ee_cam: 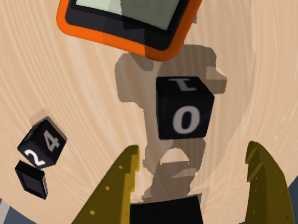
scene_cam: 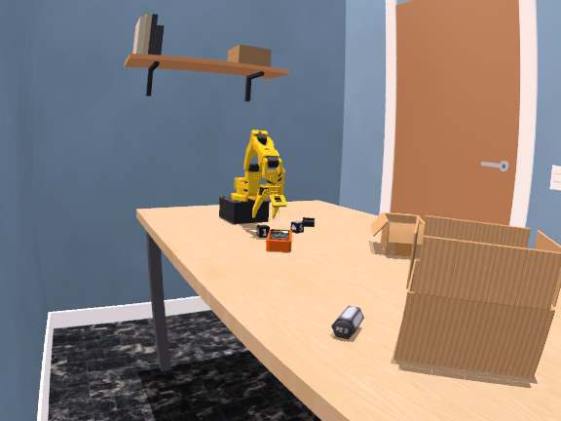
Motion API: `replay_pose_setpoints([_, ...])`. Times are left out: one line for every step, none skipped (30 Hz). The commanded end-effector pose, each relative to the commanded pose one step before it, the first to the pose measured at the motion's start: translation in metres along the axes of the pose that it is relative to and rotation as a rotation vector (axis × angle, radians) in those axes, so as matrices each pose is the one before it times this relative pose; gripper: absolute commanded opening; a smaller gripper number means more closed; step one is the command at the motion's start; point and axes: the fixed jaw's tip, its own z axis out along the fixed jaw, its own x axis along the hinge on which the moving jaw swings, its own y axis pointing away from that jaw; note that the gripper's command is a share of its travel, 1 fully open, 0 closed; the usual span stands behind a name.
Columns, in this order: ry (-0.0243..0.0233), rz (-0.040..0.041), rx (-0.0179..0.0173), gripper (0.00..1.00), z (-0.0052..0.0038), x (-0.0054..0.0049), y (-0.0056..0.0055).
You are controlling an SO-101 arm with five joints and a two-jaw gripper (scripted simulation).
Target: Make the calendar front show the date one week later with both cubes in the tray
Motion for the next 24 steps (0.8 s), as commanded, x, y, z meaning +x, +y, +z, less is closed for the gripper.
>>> replay_pose_setpoints([0.00492, 0.02047, -0.00104, 0.35, 0.001283, -0.00066, -0.00207])
replay_pose_setpoints([0.00000, 0.00000, 0.00000, 0.35, 0.000000, 0.00000, 0.00000])
replay_pose_setpoints([0.00000, 0.00000, 0.00000, 0.35, 0.000000, 0.00000, 0.00000])
replay_pose_setpoints([0.00000, 0.00000, 0.00000, 0.35, 0.000000, 0.00000, 0.00000])
replay_pose_setpoints([0.00000, 0.00000, 0.00000, 0.35, 0.000000, 0.00000, 0.00000])
replay_pose_setpoints([0.00000, 0.00000, 0.00000, 0.35, 0.000000, 0.00000, 0.00000])
replay_pose_setpoints([0.00000, 0.00000, 0.00000, 0.35, 0.000000, 0.00000, 0.00000])
replay_pose_setpoints([0.00000, 0.00000, 0.00000, 0.35, 0.000000, 0.00000, 0.00000])
replay_pose_setpoints([0.00000, 0.00000, 0.00000, 0.35, 0.000000, 0.00000, 0.00000])
replay_pose_setpoints([0.00000, 0.00000, 0.00000, 0.35, 0.000000, 0.00000, 0.00000])
replay_pose_setpoints([0.00000, 0.00000, 0.00002, 0.35, 0.000008, 0.00000, 0.00000])
replay_pose_setpoints([0.00000, 0.00000, 0.00000, 0.35, 0.000024, -0.00001, 0.00000])
replay_pose_setpoints([0.00000, 0.00000, 0.00000, 0.35, 0.000078, -0.00001, 0.00000])
replay_pose_setpoints([0.00000, 0.00000, 0.00000, 0.35, 0.000138, -0.00001, 0.00000])
replay_pose_setpoints([0.00000, 0.00000, 0.00000, 0.35, 0.000216, -0.00002, 0.00000])
replay_pose_setpoints([0.00000, 0.00000, 0.00000, 0.35, 0.000312, -0.00003, 0.00000])
replay_pose_setpoints([0.00000, 0.00000, 0.00000, 0.35, 0.000414, -0.00003, 0.00000])
replay_pose_setpoints([0.00000, 0.00000, 0.00000, 0.35, 0.000516, -0.00005, -0.00001])
replay_pose_setpoints([0.00000, 0.00000, -0.00003, 0.35, 0.000629, -0.00005, 0.00000])
replay_pose_setpoints([0.00000, 0.00000, 0.00000, 0.35, 0.000749, -0.00006, 0.00000])
replay_pose_setpoints([0.00000, 0.00000, 0.00000, 0.35, 0.000857, -0.00006, 0.00000])
replay_pose_setpoints([0.00000, 0.00000, 0.00000, 0.35, 0.000977, -0.00007, 0.00000])
replay_pose_setpoints([0.00000, 0.00000, 0.00000, 0.35, 0.001079, -0.00007, 0.00000])
replay_pose_setpoints([0.00000, 0.00000, 0.00000, 0.35, 0.001187, -0.00007, 0.00000])
